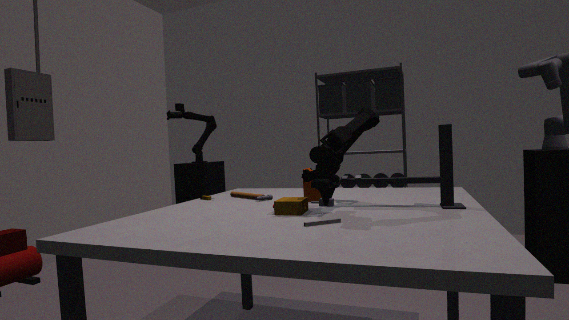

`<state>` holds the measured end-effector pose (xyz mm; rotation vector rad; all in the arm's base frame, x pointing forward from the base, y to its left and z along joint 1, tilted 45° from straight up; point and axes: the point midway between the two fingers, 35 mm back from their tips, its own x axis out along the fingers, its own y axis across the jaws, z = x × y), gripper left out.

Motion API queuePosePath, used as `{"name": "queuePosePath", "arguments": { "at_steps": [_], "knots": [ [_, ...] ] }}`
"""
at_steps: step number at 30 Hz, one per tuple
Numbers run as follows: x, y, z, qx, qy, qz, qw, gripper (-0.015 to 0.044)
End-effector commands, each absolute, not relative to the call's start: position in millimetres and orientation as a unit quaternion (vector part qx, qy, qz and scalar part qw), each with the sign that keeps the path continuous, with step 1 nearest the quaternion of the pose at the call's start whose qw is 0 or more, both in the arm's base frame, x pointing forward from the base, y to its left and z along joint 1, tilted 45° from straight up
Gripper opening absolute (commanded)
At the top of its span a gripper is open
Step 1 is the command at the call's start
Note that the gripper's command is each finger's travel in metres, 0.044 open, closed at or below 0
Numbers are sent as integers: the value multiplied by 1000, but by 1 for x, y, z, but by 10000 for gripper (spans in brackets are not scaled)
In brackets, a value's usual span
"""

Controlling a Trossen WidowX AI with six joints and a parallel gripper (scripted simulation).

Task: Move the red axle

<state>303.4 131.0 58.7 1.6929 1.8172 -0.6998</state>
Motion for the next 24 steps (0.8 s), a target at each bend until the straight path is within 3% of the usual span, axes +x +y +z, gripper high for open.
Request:
{"name": "queuePosePath", "arguments": {
  "at_steps": [1, 24],
  "knots": [
    [305, 126, 64, 630, 676, -259, 279, 0],
    [308, 99, 89, 630, 676, -260, 279, 0]
  ]
}}
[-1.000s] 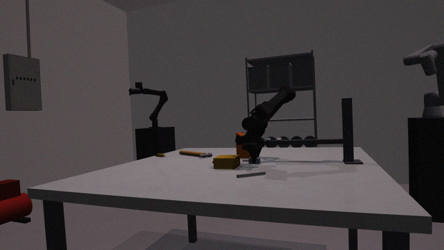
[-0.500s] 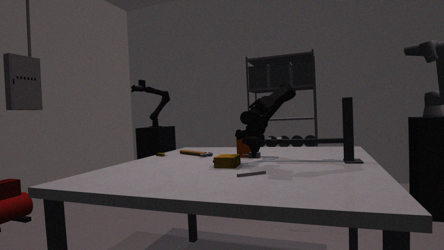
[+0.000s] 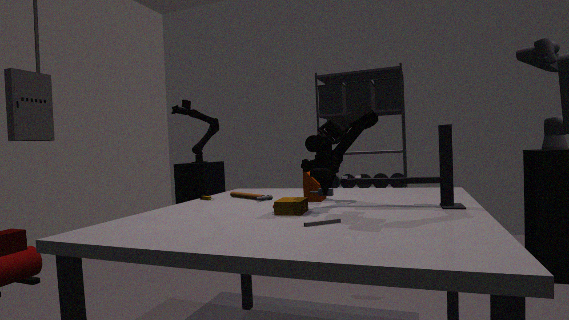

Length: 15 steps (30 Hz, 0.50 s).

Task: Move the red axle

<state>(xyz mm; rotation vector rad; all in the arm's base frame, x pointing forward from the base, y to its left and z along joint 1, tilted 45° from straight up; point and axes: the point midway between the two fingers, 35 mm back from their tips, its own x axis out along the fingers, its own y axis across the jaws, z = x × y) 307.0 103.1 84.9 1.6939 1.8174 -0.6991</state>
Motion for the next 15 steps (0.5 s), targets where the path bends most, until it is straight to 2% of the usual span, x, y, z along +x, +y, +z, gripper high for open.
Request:
{"name": "queuePosePath", "arguments": {
  "at_steps": [1, 15],
  "knots": [
    [308, 98, 90, 630, 676, -259, 279, 0],
    [323, 88, 95, 630, 676, -259, 279, 0]
  ]
}}
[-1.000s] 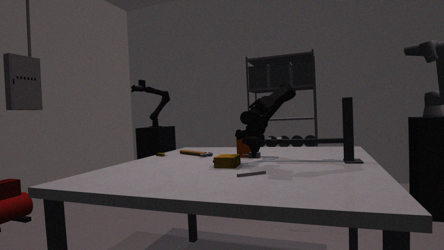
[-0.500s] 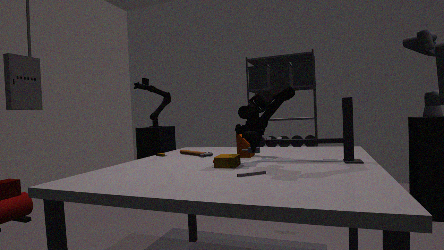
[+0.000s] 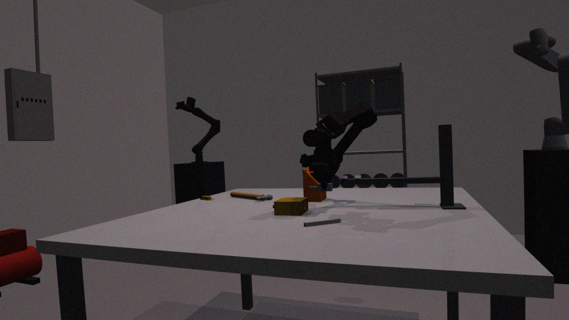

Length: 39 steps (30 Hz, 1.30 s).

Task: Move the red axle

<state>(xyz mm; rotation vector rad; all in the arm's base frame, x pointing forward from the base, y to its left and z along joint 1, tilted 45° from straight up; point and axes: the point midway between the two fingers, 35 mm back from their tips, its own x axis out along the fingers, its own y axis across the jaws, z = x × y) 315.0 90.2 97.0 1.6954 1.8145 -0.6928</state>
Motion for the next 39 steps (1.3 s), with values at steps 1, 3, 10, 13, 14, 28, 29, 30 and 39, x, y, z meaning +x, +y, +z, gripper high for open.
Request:
{"name": "queuePosePath", "arguments": {
  "at_steps": [1, 3, 10, 13, 14, 28, 29, 30, 39],
  "knots": [
    [326, 88, 94, 631, 676, -259, 279, 0],
    [333, 87, 93, 631, 676, -259, 279, 0],
    [342, 87, 89, 631, 676, -259, 280, 0],
    [342, 91, 86, 631, 676, -259, 280, 0],
    [342, 92, 84, 631, 676, -259, 280, 0],
    [343, 108, 68, 631, 676, -259, 280, 0],
    [343, 109, 67, 631, 676, -259, 280, 0],
    [343, 110, 66, 631, 676, -259, 280, 0],
    [342, 120, 56, 631, 676, -259, 280, 0]
  ]
}}
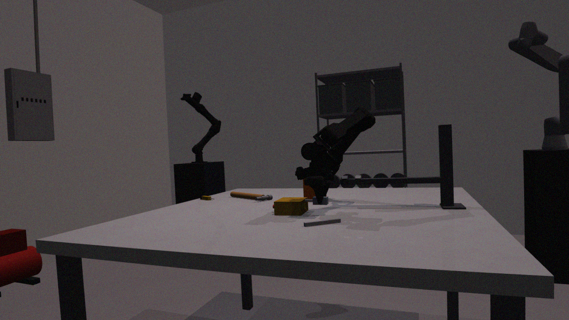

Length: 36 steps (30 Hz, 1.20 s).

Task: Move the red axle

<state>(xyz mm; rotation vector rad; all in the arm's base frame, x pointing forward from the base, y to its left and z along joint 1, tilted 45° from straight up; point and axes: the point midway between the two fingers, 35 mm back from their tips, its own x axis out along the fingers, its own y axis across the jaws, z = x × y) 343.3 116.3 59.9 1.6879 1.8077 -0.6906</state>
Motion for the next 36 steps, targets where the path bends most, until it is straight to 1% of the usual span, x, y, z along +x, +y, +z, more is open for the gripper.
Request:
{"name": "queuePosePath", "arguments": {
  "at_steps": [1, 21, 36],
  "knots": [
    [342, 122, 55, 631, 676, -259, 280, 0],
    [338, 142, 36, 631, 677, -257, 278, 0],
    [340, 133, 44, 631, 677, -258, 279, 394]
  ]
}}
